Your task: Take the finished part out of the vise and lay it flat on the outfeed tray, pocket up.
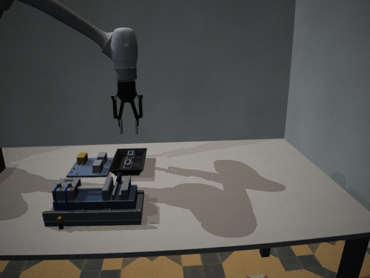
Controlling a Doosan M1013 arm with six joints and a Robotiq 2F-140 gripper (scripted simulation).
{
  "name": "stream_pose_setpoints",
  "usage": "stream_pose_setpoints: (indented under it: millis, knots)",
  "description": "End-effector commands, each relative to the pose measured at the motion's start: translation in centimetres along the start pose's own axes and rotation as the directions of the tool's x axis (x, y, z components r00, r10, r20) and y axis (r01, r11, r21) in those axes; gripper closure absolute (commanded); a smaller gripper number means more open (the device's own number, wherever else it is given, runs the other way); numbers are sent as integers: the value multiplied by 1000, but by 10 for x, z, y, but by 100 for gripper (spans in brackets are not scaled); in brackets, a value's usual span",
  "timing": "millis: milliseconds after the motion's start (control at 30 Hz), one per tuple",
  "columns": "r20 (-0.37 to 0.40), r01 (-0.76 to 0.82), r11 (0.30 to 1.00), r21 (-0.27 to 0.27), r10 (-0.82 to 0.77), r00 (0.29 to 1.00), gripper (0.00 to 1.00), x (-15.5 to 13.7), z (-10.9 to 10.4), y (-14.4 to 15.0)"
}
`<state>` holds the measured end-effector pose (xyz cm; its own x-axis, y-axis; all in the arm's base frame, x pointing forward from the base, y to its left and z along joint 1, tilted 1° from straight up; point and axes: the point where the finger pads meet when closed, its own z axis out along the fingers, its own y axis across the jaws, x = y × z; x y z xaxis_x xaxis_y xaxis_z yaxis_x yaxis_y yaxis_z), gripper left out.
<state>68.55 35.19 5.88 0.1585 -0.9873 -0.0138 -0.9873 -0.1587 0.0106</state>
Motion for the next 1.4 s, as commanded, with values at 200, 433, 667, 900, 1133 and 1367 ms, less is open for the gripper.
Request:
stream_pose_setpoints:
  millis: [200,433,667,900,1133,1367]
  knots:
    - [0,0,1000,0,0,1000,60,0,-38,0]
    - [0,0,1000,0,0,1000,60,0,-47,0]
    - [0,0,1000,0,0,1000,100,0,-48,0]
    - [0,0,1000,0,0,1000,100,0,-48,0]
    - [0,0,1000,0,0,1000,100,0,-48,0]
    - [0,0,1000,0,0,1000,100,0,-48,0]
